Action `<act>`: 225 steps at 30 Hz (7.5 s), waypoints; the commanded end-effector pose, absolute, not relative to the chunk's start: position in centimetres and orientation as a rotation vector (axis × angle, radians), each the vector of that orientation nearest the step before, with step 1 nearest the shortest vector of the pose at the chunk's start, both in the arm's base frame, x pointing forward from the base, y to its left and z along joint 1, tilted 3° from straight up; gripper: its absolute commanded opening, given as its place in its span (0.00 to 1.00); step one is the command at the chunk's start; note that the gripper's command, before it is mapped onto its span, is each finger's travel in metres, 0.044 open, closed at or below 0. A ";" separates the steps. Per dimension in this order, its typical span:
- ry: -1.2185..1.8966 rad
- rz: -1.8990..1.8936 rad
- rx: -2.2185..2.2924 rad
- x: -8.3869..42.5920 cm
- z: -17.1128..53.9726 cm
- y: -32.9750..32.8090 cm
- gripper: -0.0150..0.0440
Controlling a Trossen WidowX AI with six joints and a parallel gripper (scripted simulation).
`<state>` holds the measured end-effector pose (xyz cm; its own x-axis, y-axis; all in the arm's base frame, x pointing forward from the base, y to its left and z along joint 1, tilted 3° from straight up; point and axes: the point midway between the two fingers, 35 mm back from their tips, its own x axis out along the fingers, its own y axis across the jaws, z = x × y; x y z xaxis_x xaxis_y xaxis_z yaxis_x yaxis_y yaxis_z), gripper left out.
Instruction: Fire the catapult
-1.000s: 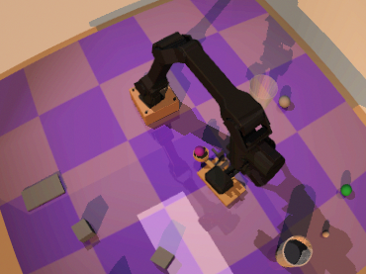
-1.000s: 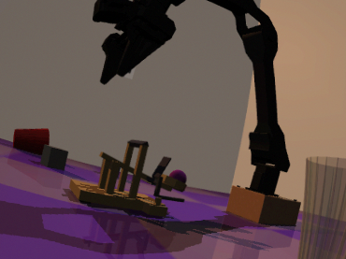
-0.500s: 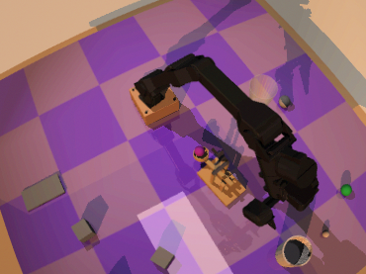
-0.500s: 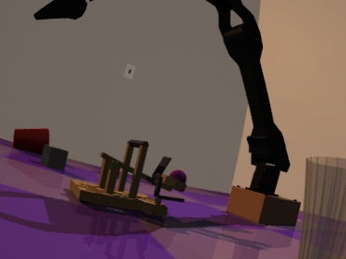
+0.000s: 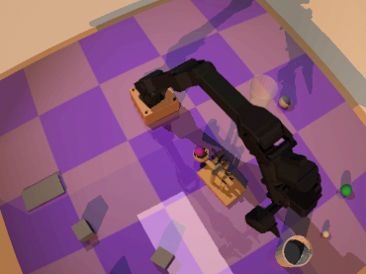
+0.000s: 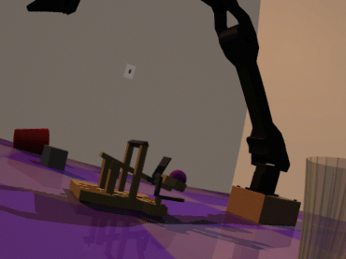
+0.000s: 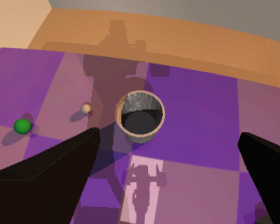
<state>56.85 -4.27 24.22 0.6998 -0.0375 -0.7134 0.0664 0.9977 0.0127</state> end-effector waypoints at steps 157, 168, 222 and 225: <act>1.740 0.772 -1.691 26.5 1.7 6.3 0.25; 1.740 0.772 -1.691 26.3 -0.1 6.3 0.25; 1.487 0.417 -0.978 38.7 10.1 9.9 1.00; 1.447 0.371 -0.889 40.3 10.7 9.5 1.00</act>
<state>38.64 9.84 10.22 0.1047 -0.3280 -0.9389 -0.7702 0.5705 -0.2852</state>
